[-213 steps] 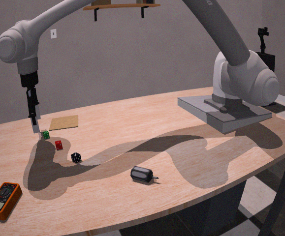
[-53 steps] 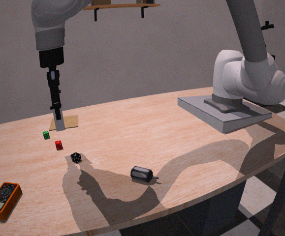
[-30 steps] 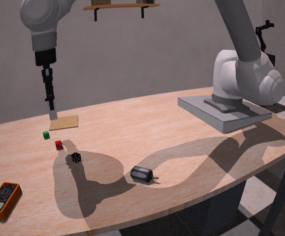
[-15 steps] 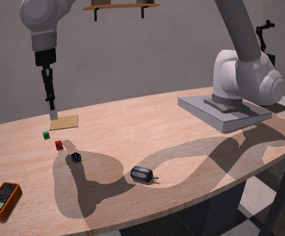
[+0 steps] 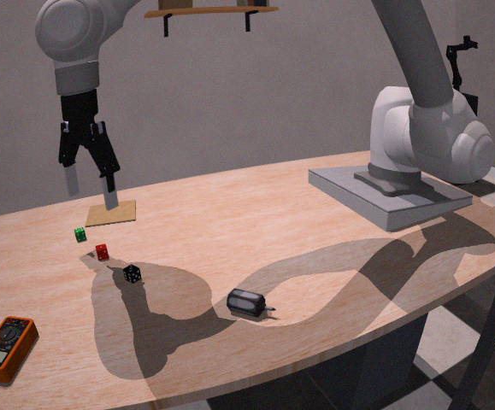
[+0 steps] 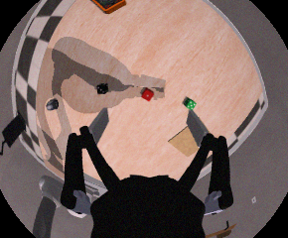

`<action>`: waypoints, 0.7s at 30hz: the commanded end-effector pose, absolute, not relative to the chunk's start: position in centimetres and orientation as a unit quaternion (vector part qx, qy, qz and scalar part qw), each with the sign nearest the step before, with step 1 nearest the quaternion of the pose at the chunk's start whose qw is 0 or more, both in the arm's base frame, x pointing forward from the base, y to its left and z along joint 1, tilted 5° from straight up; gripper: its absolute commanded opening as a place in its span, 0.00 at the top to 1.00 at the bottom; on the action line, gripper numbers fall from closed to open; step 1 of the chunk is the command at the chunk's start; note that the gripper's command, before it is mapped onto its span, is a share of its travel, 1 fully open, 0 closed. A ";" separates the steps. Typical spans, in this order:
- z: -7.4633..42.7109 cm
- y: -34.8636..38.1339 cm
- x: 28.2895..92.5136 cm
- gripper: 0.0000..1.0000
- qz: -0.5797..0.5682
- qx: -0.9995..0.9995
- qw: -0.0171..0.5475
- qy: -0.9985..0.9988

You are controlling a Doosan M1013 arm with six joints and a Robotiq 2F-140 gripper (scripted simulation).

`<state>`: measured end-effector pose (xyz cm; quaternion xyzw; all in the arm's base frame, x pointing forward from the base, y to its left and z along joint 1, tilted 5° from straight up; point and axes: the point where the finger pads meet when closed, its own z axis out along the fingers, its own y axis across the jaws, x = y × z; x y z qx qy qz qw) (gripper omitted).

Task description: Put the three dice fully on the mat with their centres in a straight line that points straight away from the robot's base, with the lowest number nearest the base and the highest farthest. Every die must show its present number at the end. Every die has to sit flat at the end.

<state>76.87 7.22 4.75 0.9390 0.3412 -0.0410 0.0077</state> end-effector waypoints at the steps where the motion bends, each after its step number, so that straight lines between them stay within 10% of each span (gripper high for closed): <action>1: 4.6 7.2 76.9 0.00 -0.039 0.914 0.001 0.404; 21: 2.8 7.2 76.8 0.00 -0.037 0.691 -0.014 0.722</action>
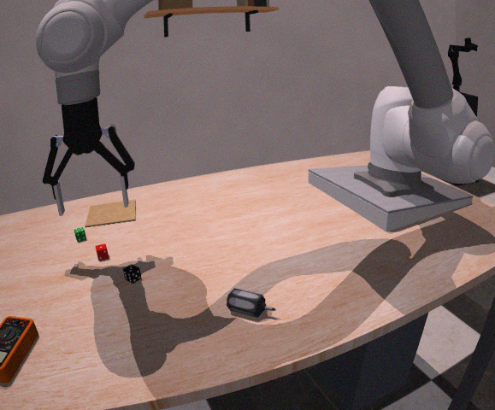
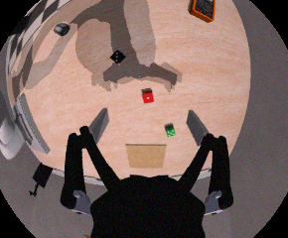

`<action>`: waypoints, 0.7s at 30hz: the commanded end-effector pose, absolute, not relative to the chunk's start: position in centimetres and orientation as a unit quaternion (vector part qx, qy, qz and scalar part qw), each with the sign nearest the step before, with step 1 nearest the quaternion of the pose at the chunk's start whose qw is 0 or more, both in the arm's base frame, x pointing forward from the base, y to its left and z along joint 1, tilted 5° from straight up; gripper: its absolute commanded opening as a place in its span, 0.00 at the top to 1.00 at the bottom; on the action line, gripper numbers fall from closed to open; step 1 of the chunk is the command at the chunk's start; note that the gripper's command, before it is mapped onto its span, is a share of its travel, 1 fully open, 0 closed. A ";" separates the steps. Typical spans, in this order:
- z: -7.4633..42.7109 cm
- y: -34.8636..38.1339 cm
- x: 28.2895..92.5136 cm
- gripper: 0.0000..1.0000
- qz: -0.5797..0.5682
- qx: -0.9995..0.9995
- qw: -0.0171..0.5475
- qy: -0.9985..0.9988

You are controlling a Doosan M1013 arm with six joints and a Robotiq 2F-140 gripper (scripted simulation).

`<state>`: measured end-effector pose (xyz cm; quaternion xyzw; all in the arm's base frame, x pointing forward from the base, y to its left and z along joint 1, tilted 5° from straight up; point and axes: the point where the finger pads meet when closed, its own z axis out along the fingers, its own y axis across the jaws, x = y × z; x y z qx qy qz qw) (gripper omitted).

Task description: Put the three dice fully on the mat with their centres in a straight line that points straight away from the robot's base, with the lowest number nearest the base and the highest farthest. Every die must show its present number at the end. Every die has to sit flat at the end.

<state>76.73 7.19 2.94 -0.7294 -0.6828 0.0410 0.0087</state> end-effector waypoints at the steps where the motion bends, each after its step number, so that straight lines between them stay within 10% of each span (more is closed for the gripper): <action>1: 2.7 7.2 76.8 0.00 0.037 -0.676 0.015 -0.736; 8: 2.6 7.2 76.7 0.00 0.036 -0.651 0.016 -0.758; 9: 2.6 7.2 76.7 0.68 0.036 -0.651 0.016 -0.758; 21: 2.6 7.2 76.7 0.68 0.036 -0.651 0.016 -0.758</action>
